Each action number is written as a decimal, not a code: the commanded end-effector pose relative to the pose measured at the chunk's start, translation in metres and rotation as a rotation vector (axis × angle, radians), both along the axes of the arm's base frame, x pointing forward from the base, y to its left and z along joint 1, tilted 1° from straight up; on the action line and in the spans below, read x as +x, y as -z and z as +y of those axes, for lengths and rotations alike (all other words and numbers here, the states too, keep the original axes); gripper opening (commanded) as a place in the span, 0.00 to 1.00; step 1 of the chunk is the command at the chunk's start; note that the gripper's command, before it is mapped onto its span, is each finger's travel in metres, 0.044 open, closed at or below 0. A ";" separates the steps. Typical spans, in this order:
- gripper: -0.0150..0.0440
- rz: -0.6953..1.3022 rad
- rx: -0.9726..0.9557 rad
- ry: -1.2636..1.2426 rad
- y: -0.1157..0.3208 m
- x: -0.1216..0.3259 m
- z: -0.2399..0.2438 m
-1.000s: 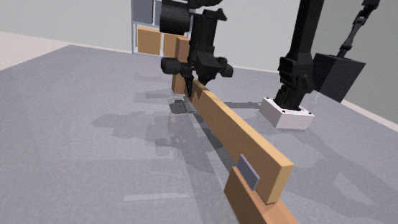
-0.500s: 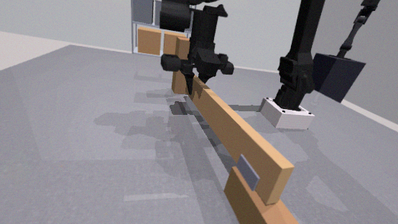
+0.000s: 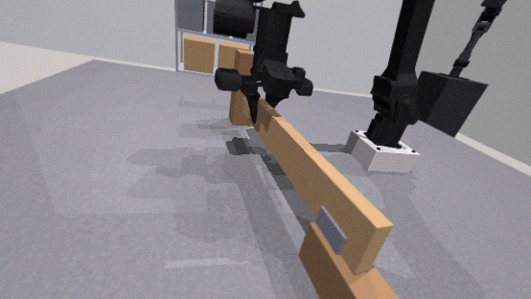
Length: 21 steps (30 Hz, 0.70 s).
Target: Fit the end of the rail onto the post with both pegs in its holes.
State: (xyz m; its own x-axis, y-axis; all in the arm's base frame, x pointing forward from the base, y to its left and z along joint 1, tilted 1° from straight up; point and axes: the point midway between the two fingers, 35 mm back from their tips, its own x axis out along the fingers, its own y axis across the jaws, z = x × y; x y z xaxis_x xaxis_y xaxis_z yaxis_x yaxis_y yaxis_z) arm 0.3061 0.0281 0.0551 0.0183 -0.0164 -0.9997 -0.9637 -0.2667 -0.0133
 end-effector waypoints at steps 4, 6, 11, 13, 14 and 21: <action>0.25 -0.010 0.009 0.001 -0.007 0.002 0.001; 0.25 -0.010 0.009 0.001 -0.008 0.001 0.001; 0.25 -0.010 0.009 0.001 -0.011 0.001 0.001; 0.25 -0.010 0.009 0.001 -0.012 0.001 0.001; 0.25 -0.010 0.009 0.001 -0.012 0.001 0.001; 0.25 -0.010 0.009 0.001 -0.010 0.001 0.001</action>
State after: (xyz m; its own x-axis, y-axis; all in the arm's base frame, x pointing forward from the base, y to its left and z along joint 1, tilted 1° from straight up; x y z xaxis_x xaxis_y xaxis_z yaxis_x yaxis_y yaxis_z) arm 0.3062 0.0282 0.0638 0.0211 -0.0161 -0.9996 -0.9636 -0.2670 -0.0161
